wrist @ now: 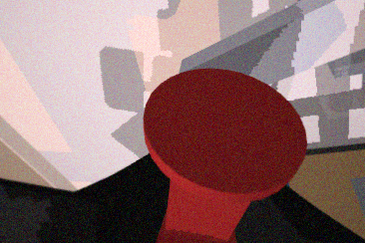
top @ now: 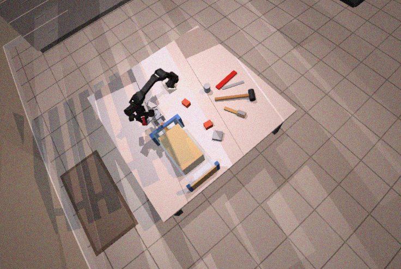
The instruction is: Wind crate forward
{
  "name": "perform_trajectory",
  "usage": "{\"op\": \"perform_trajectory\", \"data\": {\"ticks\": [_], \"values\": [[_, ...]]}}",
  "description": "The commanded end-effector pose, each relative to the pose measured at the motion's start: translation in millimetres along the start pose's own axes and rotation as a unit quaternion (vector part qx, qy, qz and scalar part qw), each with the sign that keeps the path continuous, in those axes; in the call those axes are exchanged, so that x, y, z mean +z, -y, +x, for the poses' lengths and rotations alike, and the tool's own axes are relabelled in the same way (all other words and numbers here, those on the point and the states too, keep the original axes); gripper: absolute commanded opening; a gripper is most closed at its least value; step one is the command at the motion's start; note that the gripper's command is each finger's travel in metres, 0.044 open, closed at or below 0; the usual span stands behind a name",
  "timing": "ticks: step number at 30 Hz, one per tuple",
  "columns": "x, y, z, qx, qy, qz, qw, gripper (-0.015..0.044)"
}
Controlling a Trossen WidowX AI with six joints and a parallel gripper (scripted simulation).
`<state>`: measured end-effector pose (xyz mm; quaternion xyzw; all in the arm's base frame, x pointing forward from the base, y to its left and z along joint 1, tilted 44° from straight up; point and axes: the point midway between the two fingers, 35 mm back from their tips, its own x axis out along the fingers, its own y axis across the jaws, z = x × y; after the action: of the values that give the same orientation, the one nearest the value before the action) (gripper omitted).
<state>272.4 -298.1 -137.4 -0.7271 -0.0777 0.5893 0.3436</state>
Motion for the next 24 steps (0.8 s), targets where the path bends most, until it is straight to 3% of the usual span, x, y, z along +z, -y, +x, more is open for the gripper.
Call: {"op": "perform_trajectory", "data": {"ticks": [1, 24], "values": [[-16.0, 23.8, 10.3, -0.023, -0.006, -0.02, 1.0, 0.0], [-17.0, 25.6, 10.7, -0.023, -0.006, -0.02, 1.0, 0.0]]}}
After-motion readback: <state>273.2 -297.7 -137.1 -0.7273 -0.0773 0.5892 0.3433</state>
